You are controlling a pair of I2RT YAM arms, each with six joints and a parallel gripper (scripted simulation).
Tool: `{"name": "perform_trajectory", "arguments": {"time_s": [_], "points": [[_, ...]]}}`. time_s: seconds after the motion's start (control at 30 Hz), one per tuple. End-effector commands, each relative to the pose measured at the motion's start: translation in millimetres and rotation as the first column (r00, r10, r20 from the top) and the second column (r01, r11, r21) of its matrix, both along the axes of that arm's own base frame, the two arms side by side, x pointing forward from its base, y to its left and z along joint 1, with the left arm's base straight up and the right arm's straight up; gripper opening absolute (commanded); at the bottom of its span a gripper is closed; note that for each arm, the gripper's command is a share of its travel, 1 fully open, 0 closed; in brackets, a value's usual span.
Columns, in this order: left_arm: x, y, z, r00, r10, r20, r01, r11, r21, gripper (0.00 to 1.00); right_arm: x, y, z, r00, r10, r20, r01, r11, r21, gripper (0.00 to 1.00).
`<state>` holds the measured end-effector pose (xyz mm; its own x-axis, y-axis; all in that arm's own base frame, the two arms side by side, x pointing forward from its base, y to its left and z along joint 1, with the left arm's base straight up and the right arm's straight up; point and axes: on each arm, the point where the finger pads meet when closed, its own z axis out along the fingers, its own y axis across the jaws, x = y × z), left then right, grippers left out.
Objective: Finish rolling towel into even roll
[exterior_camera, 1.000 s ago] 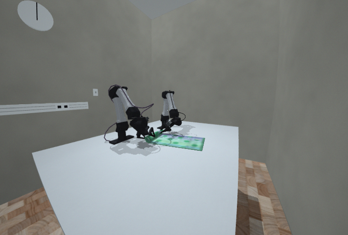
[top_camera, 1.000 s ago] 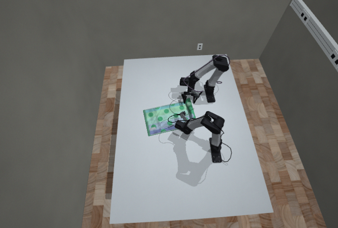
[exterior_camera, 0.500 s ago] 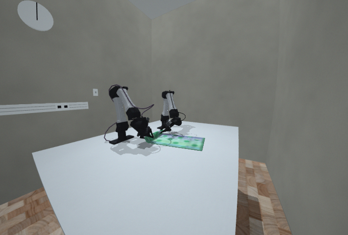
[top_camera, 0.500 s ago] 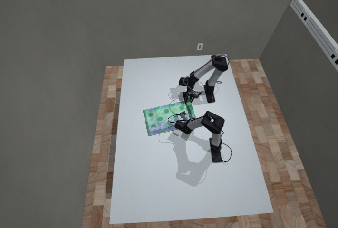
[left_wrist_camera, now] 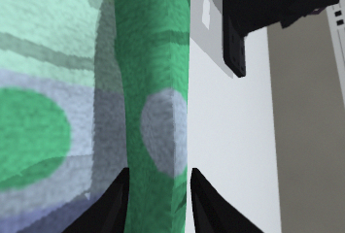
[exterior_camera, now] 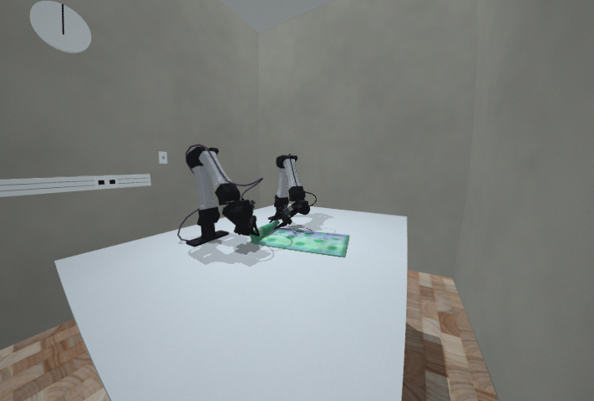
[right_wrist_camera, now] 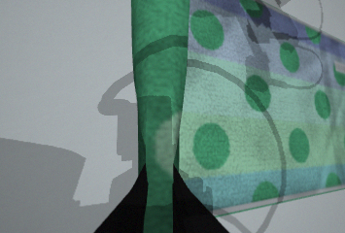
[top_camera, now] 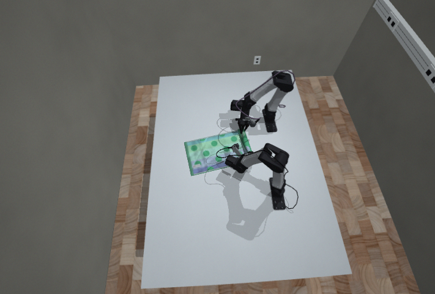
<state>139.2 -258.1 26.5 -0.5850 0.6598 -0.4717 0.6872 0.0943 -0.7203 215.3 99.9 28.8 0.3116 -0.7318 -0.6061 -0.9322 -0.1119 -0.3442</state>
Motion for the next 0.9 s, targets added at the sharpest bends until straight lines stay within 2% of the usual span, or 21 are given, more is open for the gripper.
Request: {"name": "perform_trajectory", "arguments": {"time_s": [0.0, 0.3, 0.57, 0.87], "points": [[2.8, 2.2, -5.3, 1.0, -0.001, 0.014, 0.001, 0.999, 0.035, 0.44, 0.9, 0.4, -2.5, 1.0, -0.004, -0.002, 0.004, 1.0, -0.004, 0.13], [2.8, 2.2, 2.5, 1.0, -0.001, 0.014, 0.001, 0.999, 0.035, 0.85, 0.9, 0.4, -2.5, 1.0, -0.004, -0.002, 0.004, 1.0, -0.004, 0.13], [10.5, 15.4, 12.3, 1.0, -0.001, 0.014, 0.001, 0.999, 0.035, 0.85, 0.9, 0.4, -2.1, 0.999, -0.004, -0.04, 0.004, 1.0, -0.01, 0.13], [30.3, 49.4, 37.5, 1.0, -0.001, 0.014, 0.001, 0.999, 0.035, 0.85, 0.9, 0.4, -0.2, 0.977, -0.008, -0.211, 0.0, 0.999, -0.038, 0.13]]}}
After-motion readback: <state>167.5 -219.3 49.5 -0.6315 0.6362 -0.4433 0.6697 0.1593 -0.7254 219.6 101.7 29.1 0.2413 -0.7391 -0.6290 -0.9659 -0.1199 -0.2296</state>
